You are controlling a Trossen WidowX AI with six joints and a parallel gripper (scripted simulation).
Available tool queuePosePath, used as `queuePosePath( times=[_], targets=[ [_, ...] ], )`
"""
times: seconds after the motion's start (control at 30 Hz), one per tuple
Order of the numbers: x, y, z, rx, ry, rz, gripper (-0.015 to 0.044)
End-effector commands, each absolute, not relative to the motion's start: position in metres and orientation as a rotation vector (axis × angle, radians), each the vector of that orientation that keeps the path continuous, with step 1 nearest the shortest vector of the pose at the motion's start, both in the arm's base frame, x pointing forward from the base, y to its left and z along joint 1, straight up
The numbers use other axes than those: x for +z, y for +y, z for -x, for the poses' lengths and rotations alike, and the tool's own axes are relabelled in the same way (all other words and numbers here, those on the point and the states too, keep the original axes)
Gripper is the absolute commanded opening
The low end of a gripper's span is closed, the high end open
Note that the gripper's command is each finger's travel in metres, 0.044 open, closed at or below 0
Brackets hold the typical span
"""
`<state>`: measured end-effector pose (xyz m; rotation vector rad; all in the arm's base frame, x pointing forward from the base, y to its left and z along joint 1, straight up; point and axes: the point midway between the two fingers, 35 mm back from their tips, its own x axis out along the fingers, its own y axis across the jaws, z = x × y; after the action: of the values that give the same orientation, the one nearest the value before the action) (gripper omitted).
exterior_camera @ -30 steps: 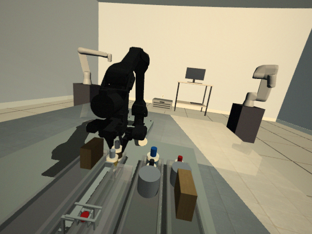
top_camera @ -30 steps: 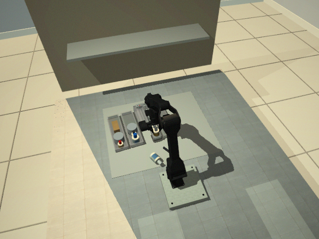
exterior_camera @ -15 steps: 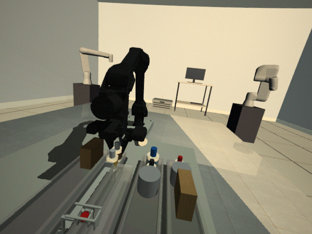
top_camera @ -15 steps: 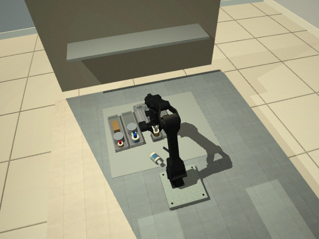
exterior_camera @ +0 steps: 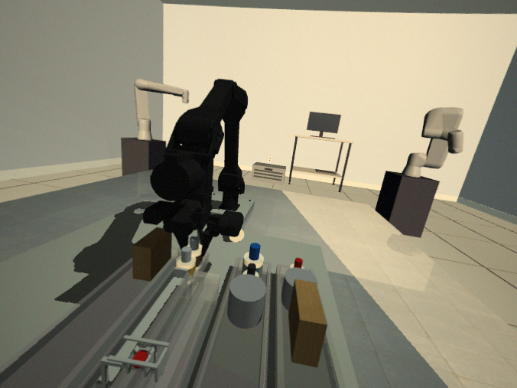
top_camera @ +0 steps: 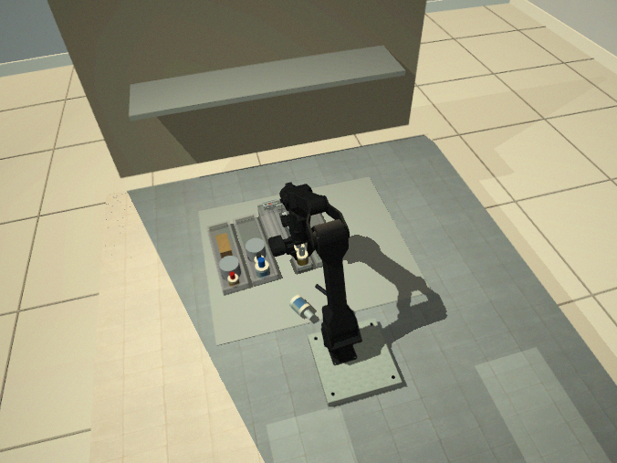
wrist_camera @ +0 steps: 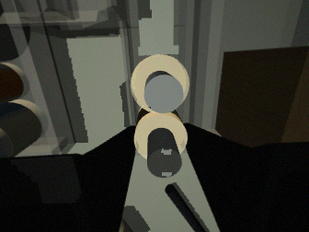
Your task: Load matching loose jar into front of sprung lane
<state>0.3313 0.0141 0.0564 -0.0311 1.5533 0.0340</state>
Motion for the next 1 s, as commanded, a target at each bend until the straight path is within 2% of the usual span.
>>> queuePosePath(
  times=[0.0,0.97],
  targets=[
    [0.0550,0.0138,-0.3352,0.035,1.536,0.036,0.0000],
    [0.0530,0.0137,-0.3312,0.035,1.537,0.036,0.0000]
  ],
)
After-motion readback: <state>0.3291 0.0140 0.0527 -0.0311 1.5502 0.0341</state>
